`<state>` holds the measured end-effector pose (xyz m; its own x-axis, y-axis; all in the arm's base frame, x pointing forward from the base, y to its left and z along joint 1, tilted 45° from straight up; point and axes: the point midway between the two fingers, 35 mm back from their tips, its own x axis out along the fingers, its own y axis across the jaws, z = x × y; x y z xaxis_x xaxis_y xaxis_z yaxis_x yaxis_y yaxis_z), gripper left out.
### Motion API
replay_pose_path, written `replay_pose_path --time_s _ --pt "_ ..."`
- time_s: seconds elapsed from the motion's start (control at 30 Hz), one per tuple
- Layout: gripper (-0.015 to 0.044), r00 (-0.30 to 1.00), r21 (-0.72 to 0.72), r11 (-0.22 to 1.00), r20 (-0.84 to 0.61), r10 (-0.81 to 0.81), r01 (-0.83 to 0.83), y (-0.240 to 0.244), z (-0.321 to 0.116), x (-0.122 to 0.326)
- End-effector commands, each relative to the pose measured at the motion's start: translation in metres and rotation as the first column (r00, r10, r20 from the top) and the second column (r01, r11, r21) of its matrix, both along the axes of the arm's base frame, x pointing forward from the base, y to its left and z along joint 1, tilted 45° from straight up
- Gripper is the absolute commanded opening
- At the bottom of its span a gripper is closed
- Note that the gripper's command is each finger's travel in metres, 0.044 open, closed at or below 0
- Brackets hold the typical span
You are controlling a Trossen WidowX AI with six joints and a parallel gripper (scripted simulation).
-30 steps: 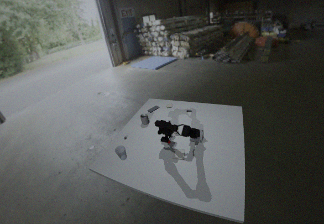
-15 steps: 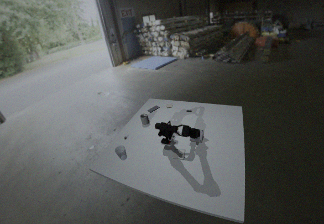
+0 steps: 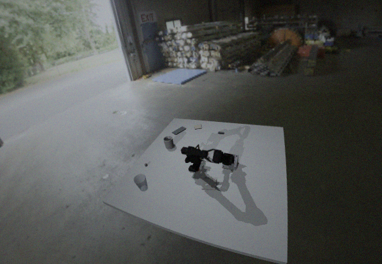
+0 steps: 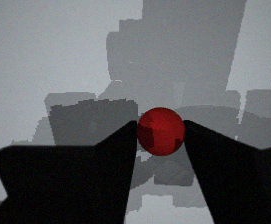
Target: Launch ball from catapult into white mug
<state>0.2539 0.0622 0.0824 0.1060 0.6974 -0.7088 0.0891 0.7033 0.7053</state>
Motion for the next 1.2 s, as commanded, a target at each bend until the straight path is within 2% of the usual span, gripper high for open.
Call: replay_pose_path --time_s 0.0,0.73,1.17 --pt "0.0000 1.000 -0.009 1.000 0.008 -0.003 0.003 -0.011 0.008 0.003" --pt "0.0000 1.000 -0.005 1.000 0.004 -0.004 0.004 -0.090 0.081 -0.011" --pt "0.0000 0.994 -0.006 1.000 -0.111 0.023 -0.024 -0.121 0.040 -0.011"
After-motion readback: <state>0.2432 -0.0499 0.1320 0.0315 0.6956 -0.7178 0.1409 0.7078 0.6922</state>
